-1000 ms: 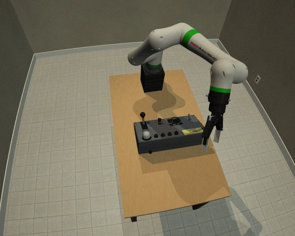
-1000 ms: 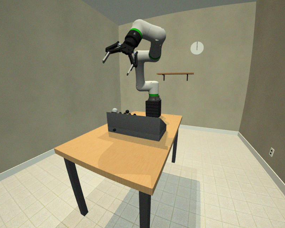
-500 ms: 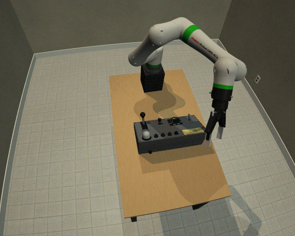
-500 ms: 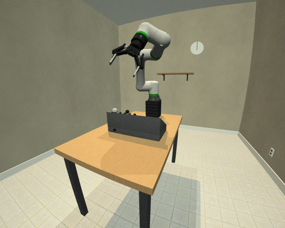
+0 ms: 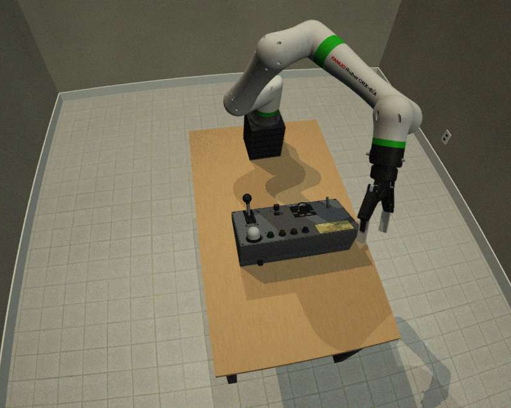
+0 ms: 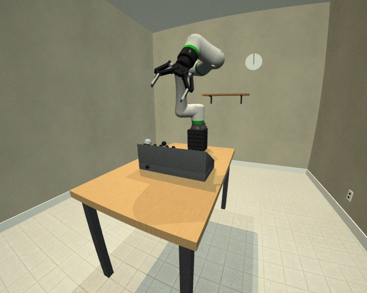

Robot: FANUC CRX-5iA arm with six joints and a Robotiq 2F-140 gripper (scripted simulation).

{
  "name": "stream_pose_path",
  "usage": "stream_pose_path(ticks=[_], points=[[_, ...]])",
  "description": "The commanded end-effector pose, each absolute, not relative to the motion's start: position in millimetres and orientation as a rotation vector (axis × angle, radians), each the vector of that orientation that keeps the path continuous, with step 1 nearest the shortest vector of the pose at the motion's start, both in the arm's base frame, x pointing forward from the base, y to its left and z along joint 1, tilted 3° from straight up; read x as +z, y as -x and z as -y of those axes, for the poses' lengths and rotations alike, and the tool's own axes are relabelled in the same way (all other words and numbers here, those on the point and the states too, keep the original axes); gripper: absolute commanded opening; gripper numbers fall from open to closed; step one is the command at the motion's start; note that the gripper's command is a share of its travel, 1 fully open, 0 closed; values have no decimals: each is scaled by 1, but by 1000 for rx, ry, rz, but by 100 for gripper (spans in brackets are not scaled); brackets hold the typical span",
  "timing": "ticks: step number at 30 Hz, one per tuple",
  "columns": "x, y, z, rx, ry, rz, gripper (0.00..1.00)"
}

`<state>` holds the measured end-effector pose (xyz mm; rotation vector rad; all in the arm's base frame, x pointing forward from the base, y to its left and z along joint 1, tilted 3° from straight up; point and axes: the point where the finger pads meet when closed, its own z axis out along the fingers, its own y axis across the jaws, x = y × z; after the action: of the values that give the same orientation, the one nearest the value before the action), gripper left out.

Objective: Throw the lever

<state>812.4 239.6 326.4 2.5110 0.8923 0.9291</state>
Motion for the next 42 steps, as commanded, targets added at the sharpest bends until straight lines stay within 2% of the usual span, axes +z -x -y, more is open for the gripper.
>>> stream_pose_path(ticks=[1, 2, 17, 19, 34, 36, 42], points=[[318, -793, -250, 942, -2520, -864, 100], [309, -772, -258, 954, -2531, -834, 100], [309, -772, -258, 954, -2531, -834, 100], [288, -728, -270, 978, -2558, -775, 100], [288, -728, -270, 978, -2558, -775, 100], [266, -683, -276, 1000, -2590, -714, 100], [266, -683, -276, 1000, -2590, -714, 100]])
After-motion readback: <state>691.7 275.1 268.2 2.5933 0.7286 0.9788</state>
